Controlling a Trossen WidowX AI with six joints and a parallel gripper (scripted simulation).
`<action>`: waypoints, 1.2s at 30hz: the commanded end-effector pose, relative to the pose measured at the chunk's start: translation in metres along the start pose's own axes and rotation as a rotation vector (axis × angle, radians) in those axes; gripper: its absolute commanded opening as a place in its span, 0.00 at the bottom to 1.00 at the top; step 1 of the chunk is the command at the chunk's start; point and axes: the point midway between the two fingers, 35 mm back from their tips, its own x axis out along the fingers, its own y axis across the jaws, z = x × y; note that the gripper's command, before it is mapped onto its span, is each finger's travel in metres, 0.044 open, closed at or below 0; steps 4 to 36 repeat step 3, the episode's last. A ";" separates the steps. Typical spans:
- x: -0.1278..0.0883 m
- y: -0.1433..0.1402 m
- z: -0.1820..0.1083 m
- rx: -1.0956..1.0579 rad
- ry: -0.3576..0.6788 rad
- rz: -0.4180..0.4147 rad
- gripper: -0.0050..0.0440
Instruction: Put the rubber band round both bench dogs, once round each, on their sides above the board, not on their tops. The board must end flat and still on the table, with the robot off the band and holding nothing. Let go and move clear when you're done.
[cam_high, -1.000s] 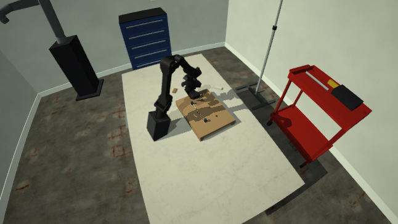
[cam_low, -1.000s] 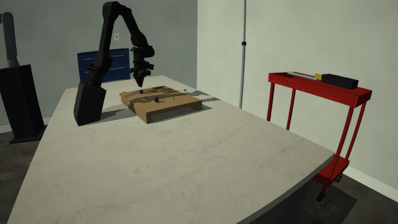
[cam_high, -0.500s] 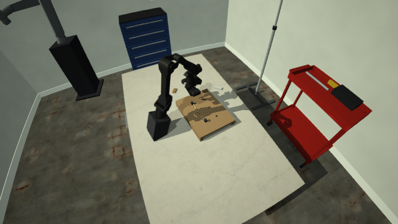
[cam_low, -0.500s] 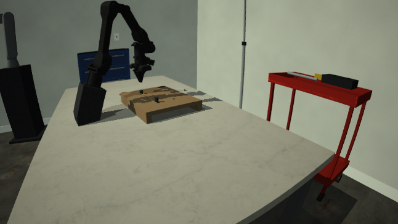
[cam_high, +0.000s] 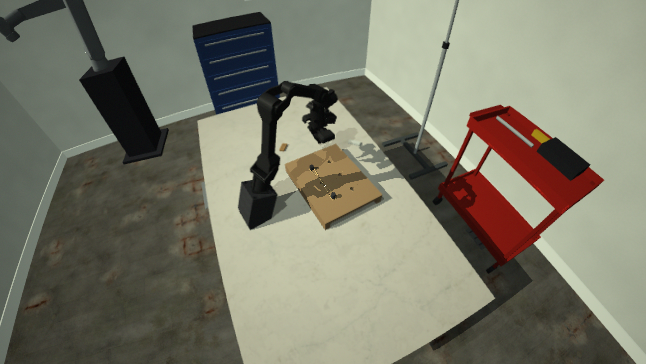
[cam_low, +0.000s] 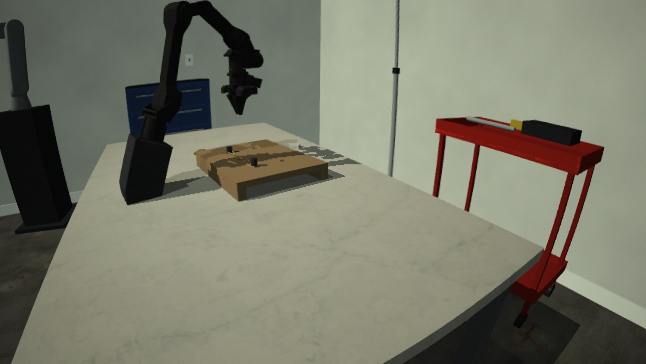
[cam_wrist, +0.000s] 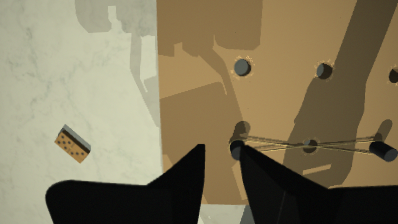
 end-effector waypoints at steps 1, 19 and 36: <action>-0.008 0.000 0.003 0.001 -0.009 0.005 0.46; -0.008 0.000 0.003 0.001 -0.009 0.005 0.46; -0.008 0.000 0.003 0.001 -0.009 0.005 0.46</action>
